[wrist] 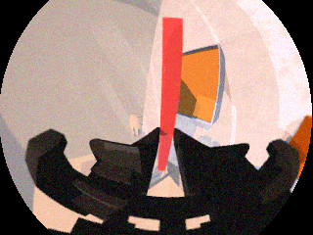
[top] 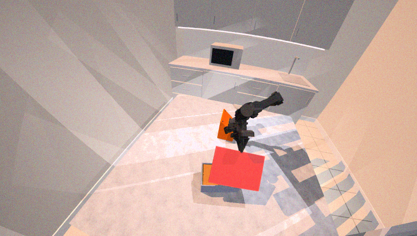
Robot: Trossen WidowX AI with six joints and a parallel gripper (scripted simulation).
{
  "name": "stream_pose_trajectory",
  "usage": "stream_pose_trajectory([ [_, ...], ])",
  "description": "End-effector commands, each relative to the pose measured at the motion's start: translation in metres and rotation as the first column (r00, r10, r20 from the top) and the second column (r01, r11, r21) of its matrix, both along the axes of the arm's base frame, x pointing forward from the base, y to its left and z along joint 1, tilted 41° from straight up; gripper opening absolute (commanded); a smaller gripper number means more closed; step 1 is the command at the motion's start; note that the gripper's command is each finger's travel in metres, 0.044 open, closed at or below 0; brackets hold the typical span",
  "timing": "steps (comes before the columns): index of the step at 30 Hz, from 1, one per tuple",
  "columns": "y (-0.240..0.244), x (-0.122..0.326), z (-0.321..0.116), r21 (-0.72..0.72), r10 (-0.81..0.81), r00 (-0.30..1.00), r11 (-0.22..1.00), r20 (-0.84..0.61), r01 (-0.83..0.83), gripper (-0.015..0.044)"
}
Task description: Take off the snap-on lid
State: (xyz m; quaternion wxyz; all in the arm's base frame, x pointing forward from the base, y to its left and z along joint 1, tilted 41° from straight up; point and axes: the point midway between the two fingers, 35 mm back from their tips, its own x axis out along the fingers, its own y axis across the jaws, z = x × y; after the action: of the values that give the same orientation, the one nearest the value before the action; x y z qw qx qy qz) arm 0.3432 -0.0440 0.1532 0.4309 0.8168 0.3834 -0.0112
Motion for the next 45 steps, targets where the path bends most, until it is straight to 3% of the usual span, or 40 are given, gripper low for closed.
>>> stream_pose_trajectory([
  [1, 0.005, -0.004, 0.004, -0.001, -0.005, 1.0, 1.0, -0.002, 0.005, 0.0],
  [45, 0.066, -0.038, 0.058, 0.003, -0.005, 1.0, 1.0, -0.005, 0.005, 0.0],
])
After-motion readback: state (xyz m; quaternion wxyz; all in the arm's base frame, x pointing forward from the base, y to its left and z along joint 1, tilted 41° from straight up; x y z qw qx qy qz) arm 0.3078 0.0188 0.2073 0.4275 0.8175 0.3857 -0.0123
